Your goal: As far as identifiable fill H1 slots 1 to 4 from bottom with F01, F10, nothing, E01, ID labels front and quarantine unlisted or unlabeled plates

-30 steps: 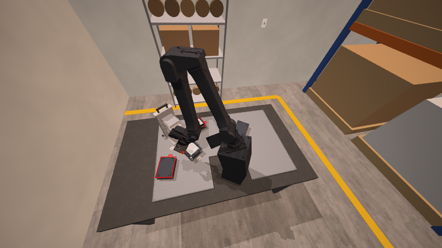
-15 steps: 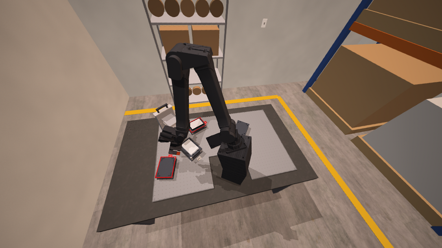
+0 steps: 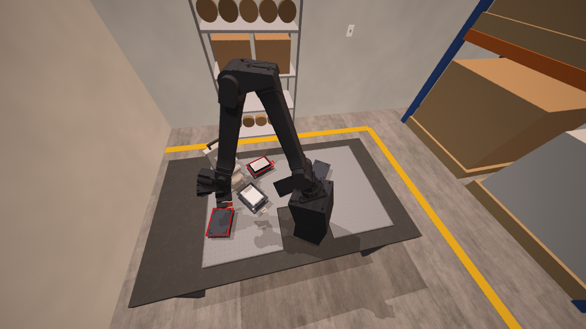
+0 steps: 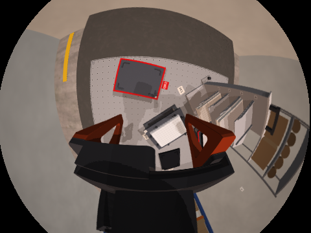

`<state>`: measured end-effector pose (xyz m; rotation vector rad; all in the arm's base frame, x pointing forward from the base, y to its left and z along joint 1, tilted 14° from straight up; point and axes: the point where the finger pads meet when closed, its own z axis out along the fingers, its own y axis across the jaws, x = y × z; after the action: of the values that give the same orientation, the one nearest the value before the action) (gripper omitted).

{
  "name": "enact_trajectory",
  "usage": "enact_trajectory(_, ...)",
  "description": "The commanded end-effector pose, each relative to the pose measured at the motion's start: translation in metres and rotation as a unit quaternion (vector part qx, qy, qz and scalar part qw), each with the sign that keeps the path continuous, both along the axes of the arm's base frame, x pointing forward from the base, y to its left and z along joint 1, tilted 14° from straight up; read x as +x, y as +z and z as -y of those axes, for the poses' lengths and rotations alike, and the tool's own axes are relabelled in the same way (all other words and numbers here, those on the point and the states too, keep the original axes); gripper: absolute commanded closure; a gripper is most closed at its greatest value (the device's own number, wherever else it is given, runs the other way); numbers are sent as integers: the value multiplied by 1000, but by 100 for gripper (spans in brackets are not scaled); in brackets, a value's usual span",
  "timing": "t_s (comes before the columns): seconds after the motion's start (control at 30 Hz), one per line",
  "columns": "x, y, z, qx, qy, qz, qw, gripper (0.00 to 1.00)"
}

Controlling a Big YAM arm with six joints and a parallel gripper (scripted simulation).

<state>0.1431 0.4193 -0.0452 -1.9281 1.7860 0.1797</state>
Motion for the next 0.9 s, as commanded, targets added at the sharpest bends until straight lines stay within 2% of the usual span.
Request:
enact_trajectory(0.0,-7,7,-22,-18,55,15,998,0)
enact_trajectory(0.13,-10,9,-33,-45,92,19,995,0)
enact_trajectory(0.2,-10,9,-33,-45,92,19,995,0)
enact_trajectory(0.23,-4,9,-23,-56,93,19,994,0)
enact_trajectory(0.33,1,10,-30,-73,117,22,990,0)
enact_trajectory(0.7,1,10,-30,-149,217,32,964,0)
enact_trajectory(0.77,1,10,-30,-149,217,32,964,0)
enact_trajectory(0.87,0,10,-31,-167,242,36,955,0)
